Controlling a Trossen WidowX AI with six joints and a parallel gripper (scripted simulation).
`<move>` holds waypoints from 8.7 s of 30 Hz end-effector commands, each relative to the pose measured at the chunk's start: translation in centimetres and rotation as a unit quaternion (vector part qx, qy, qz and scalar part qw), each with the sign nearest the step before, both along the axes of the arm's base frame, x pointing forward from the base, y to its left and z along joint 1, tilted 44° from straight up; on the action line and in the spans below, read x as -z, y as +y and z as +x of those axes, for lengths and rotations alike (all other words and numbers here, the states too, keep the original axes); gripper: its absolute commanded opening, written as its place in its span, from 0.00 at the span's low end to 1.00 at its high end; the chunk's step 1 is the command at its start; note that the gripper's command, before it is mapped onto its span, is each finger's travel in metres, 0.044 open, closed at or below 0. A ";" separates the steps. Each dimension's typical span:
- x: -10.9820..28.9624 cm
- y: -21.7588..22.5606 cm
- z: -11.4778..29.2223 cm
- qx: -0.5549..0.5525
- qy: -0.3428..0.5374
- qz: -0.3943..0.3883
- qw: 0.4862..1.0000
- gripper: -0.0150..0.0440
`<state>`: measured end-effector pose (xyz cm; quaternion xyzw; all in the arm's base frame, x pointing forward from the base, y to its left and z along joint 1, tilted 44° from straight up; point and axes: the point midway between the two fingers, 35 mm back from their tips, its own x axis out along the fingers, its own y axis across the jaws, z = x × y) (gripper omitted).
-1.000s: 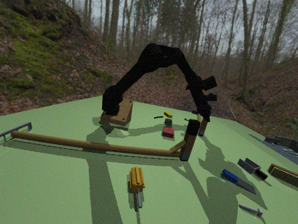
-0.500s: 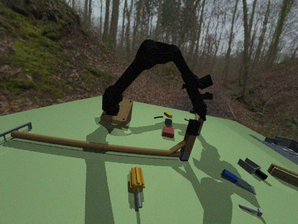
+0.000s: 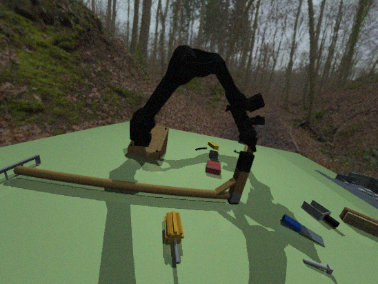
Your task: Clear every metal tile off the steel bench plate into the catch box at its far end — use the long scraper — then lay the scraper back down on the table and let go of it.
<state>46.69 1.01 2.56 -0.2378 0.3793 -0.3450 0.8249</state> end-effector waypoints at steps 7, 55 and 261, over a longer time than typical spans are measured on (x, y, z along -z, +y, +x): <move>-0.5 0.8 -1.4 -0.006 -0.007 0.002 1.000 0.25; -0.4 0.7 -9.1 -0.006 -0.006 0.000 1.000 0.25; 22.5 13.5 -6.9 -0.259 0.382 0.038 0.886 0.25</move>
